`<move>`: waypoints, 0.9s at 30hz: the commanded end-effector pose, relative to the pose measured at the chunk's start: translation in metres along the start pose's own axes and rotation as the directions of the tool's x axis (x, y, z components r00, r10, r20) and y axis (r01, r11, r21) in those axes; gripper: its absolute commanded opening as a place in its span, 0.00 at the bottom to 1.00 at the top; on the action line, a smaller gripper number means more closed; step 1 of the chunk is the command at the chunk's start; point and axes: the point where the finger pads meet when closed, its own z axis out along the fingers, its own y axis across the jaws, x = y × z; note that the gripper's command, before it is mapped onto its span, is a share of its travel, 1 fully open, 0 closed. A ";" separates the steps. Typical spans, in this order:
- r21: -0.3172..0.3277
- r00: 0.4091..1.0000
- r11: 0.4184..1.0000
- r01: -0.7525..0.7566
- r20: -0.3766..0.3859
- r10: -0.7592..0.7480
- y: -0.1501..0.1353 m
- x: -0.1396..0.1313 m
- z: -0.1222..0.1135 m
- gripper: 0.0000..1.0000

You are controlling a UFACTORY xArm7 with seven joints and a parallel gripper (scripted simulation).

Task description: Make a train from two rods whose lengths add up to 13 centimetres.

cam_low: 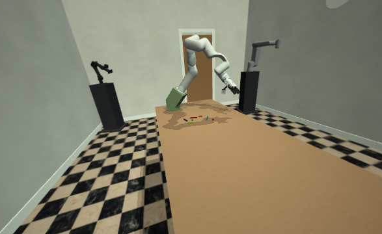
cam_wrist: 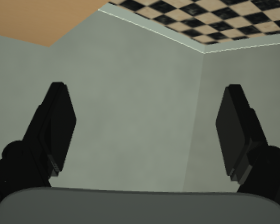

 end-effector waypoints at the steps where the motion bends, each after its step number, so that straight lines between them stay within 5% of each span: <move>1: -0.017 0.998 0.998 0.062 -0.015 -0.062 -0.016 0.017 0.008 1.00; 27: -0.036 0.991 0.992 0.124 -0.037 -0.125 -0.032 0.038 0.013 1.00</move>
